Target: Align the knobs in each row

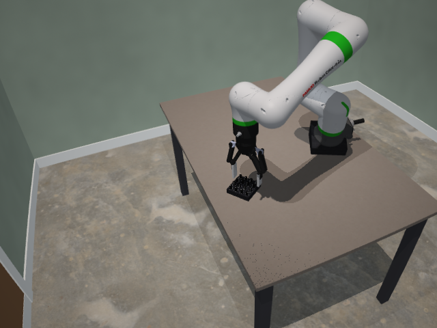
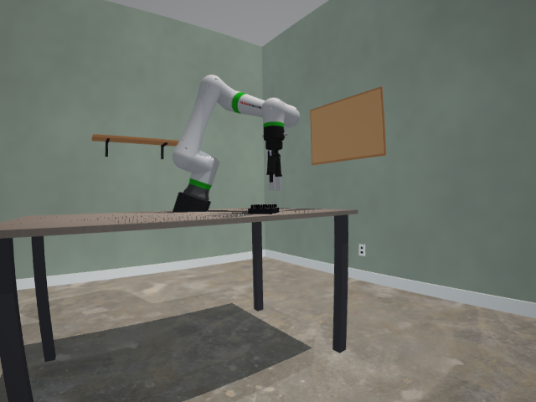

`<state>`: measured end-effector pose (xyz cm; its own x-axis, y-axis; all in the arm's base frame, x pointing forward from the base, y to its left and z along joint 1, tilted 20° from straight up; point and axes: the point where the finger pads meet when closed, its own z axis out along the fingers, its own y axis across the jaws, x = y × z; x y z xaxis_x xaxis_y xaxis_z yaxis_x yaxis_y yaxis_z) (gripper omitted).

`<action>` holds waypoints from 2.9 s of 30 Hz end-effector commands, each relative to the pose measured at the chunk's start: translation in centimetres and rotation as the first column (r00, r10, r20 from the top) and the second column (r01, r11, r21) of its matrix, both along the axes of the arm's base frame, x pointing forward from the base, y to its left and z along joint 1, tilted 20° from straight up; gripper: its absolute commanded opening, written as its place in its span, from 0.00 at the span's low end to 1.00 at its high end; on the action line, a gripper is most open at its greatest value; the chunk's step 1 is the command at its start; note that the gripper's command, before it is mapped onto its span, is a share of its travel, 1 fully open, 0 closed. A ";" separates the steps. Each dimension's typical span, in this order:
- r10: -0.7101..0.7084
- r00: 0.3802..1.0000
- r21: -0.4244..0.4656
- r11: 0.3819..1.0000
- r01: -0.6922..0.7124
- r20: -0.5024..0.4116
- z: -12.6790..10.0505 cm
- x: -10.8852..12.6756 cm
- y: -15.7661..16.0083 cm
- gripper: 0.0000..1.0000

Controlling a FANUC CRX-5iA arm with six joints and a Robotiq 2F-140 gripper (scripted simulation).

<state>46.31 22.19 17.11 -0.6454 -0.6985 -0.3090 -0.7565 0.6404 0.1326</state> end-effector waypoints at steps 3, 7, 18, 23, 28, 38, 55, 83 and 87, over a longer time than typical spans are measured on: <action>-0.001 1.000 0.000 1.000 0.001 0.000 0.0 0.0 0.0 0.12; -0.001 1.000 0.000 1.000 0.001 0.000 0.0 0.0 0.0 0.12; -0.001 1.000 0.000 1.000 0.001 0.000 0.0 0.0 0.0 0.12; -0.001 1.000 0.000 1.000 0.001 0.000 0.0 0.0 0.0 0.12; -0.001 1.000 0.000 1.000 0.001 0.000 0.0 0.0 0.0 0.12; -0.001 1.000 0.000 1.000 0.001 0.000 -0.1 0.0 0.0 0.12; -0.001 1.000 0.000 1.000 0.001 0.000 -1.2 0.1 0.4 0.12; -0.001 1.000 0.000 1.000 0.001 0.000 -3.9 0.4 1.4 0.12; -0.001 1.000 0.000 1.000 0.001 0.000 -4.0 0.4 1.4 0.12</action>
<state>46.73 23.57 13.22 -0.6464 -0.6979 -0.3084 -0.7557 0.6414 0.1325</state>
